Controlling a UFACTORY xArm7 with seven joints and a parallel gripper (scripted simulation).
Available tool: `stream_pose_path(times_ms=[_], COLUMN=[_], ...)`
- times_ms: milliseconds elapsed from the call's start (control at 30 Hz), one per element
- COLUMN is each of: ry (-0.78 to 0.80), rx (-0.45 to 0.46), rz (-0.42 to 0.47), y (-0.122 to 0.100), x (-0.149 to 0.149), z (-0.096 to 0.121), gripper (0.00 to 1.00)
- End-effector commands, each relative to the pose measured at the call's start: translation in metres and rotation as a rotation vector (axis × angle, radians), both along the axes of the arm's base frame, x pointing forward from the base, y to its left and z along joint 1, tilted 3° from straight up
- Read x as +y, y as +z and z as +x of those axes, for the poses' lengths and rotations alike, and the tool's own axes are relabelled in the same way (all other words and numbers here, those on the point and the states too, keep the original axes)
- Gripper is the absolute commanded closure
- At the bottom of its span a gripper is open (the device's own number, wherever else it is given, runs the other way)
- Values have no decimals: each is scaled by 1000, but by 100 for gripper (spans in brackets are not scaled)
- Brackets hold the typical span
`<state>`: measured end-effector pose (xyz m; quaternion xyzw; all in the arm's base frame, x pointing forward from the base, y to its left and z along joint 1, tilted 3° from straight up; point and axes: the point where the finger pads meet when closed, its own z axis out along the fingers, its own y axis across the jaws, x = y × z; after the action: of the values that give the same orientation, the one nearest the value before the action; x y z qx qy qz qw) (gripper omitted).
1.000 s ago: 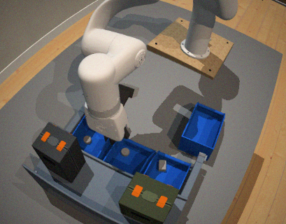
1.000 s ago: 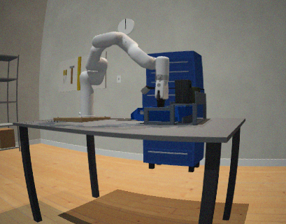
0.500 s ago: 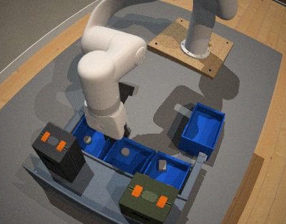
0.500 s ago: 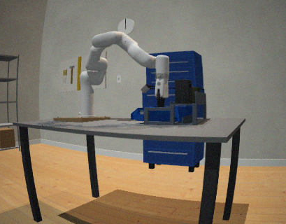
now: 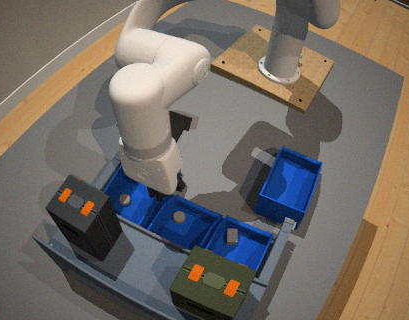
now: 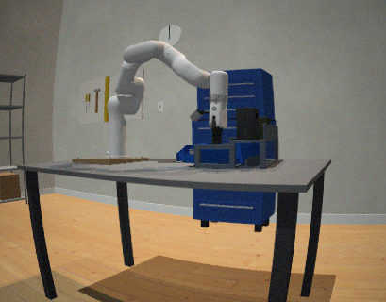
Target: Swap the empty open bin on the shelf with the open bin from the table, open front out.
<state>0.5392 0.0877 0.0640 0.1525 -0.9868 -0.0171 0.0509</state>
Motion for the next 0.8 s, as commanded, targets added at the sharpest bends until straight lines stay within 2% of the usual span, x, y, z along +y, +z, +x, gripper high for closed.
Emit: stream_pose_path(times_ms=[0,767], ry=[0,0], rx=[-5,-5], rz=[0,0], y=[8,46], x=[0,-2], z=[2,3], gripper=[90,90])
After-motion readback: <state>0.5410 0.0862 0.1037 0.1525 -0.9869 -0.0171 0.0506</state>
